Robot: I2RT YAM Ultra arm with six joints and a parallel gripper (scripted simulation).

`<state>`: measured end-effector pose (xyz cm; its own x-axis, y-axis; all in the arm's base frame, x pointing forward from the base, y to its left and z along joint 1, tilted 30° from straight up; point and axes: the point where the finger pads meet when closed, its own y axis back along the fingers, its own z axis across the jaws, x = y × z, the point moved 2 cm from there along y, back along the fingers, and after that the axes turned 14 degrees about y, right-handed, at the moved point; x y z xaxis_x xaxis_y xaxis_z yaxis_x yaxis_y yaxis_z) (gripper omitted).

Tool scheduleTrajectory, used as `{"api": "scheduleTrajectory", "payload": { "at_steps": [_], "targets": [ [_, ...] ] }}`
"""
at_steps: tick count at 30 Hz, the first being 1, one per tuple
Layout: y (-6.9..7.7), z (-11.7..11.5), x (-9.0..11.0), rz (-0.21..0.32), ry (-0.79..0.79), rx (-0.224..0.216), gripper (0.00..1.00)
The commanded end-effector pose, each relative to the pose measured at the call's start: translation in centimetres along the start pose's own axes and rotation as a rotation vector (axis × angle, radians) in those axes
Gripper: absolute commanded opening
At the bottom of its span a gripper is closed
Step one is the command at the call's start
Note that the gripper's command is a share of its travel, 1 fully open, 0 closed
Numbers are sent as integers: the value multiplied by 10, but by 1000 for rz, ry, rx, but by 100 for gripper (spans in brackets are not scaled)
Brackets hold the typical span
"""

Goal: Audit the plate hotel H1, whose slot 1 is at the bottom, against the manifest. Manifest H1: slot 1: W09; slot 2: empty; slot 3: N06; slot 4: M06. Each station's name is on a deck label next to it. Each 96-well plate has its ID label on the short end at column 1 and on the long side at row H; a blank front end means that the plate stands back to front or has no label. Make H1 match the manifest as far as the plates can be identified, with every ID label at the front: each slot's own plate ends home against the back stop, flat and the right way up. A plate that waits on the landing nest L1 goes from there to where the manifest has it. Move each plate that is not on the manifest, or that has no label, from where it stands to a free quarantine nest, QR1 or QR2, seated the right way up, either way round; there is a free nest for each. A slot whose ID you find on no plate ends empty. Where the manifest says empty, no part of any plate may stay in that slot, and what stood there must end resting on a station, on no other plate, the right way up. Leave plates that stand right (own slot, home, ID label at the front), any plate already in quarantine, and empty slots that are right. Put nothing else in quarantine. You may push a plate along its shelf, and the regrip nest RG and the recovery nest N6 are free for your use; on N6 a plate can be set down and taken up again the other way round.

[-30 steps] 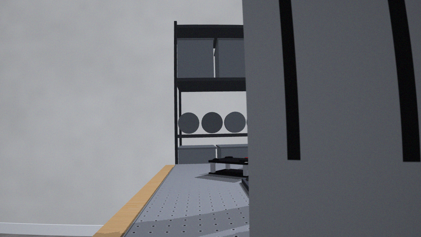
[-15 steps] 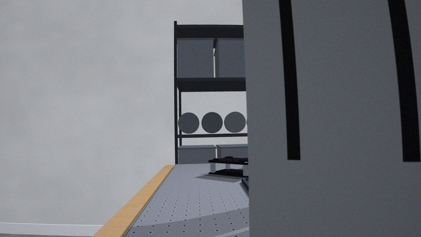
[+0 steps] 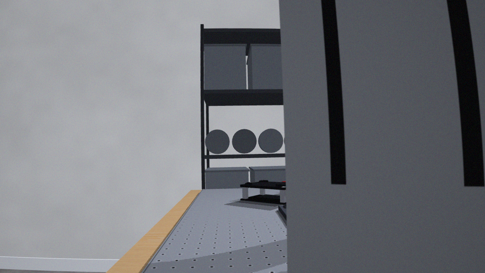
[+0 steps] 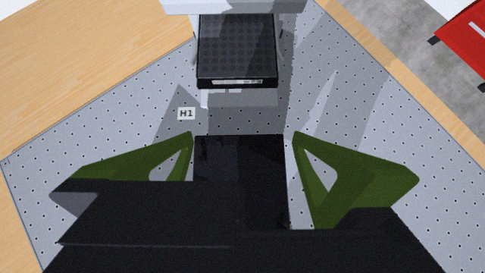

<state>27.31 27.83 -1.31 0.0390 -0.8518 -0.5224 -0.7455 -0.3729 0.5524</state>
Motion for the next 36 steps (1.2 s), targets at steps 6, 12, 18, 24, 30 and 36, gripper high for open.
{"api": "scheduleTrajectory", "payload": {
  "at_steps": [6,12,18,24,30,36],
  "targets": [
    [-4,3,-4,3,9,-15,100],
    [-4,3,-4,3,9,-15,100],
    [-4,3,-4,3,9,-15,100],
    [-4,3,-4,3,9,-15,100],
    [-4,3,-4,3,9,-15,100],
    [-4,3,-4,3,9,-15,100]
  ]
}}
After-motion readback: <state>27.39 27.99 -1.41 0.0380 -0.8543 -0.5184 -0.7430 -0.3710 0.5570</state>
